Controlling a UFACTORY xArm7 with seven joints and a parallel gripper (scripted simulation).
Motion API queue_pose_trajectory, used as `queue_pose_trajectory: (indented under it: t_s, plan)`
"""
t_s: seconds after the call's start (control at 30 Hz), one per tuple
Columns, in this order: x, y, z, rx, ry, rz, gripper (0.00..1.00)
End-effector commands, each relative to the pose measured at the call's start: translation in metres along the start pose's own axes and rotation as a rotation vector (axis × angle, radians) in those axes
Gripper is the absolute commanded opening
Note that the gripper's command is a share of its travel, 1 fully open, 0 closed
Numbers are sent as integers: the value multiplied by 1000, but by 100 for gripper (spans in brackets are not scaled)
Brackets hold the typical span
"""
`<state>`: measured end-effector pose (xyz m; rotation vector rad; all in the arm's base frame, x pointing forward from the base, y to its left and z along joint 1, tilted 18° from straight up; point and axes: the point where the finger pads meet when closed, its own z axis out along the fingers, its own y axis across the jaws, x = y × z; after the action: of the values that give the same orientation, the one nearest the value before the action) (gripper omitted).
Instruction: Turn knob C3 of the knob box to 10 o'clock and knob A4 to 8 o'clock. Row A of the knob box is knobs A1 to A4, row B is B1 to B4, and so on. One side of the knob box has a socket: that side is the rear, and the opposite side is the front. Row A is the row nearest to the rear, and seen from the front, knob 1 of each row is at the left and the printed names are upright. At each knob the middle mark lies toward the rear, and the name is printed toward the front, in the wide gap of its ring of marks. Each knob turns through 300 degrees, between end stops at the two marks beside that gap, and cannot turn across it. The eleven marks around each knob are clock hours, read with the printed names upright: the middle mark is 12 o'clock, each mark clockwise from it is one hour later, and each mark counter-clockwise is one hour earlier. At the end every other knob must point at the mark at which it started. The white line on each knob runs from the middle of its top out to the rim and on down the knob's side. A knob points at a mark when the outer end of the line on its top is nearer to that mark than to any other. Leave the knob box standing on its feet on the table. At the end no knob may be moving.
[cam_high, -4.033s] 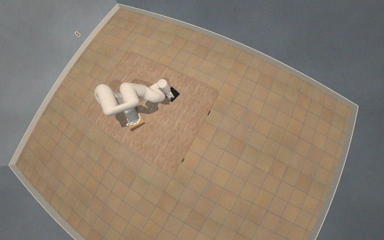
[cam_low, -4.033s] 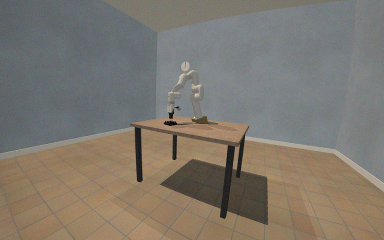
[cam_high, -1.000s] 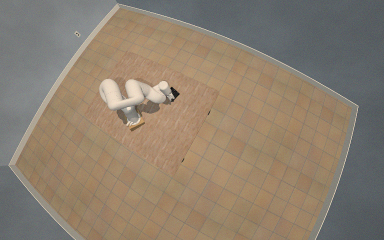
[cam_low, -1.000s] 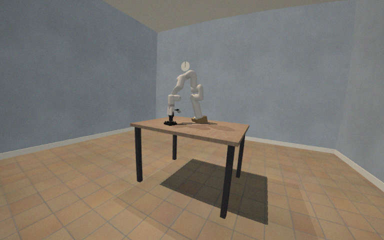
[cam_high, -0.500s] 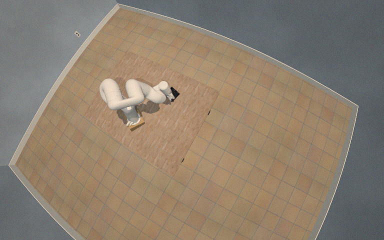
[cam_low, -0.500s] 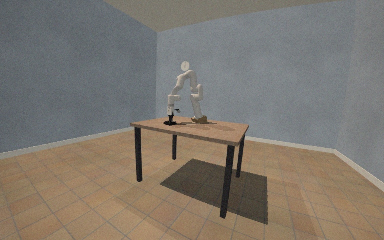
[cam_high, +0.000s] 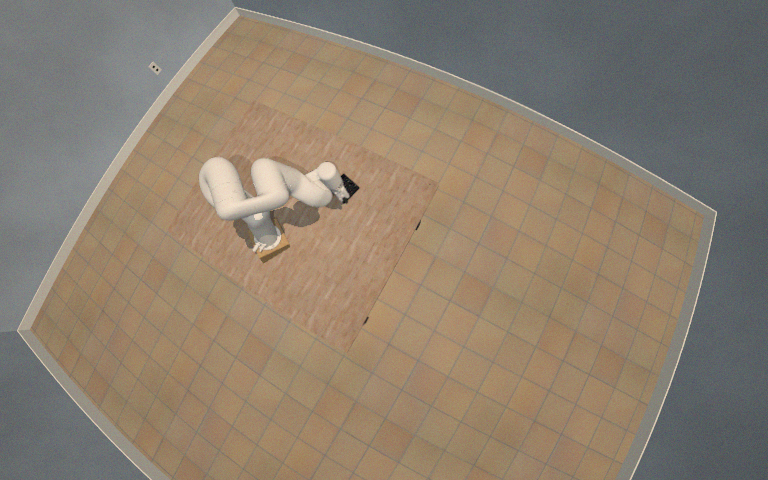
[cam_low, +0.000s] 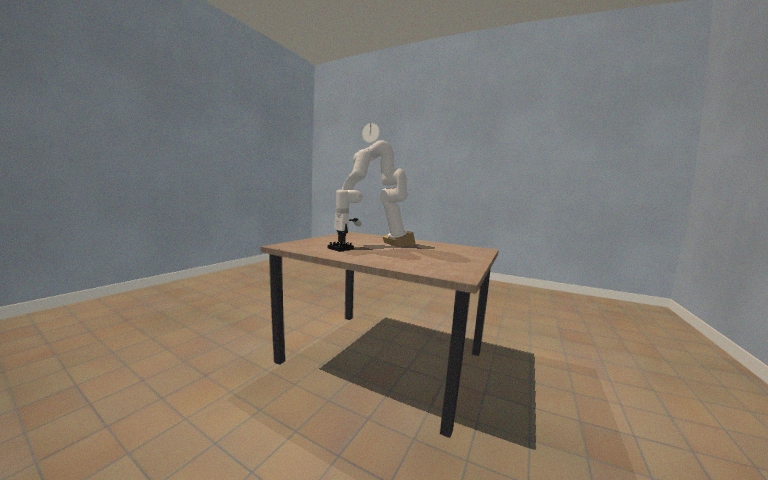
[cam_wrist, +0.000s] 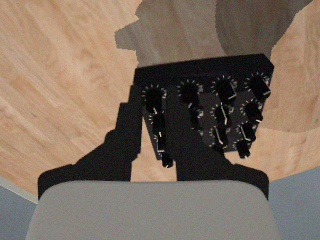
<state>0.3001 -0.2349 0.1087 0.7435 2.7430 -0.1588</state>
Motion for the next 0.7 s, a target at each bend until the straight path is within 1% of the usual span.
queue_pose_trajectory:
  t_s: [0.0,0.3,0.33,0.67]
  plan:
    - [-1,0,-1,0,-3,0,19]
    - [-1,0,-1,0,-3,0,19]
    - [-1,0,-1,0,-3,0,8]
    - [-1,0,-1,0,-3,0,8]
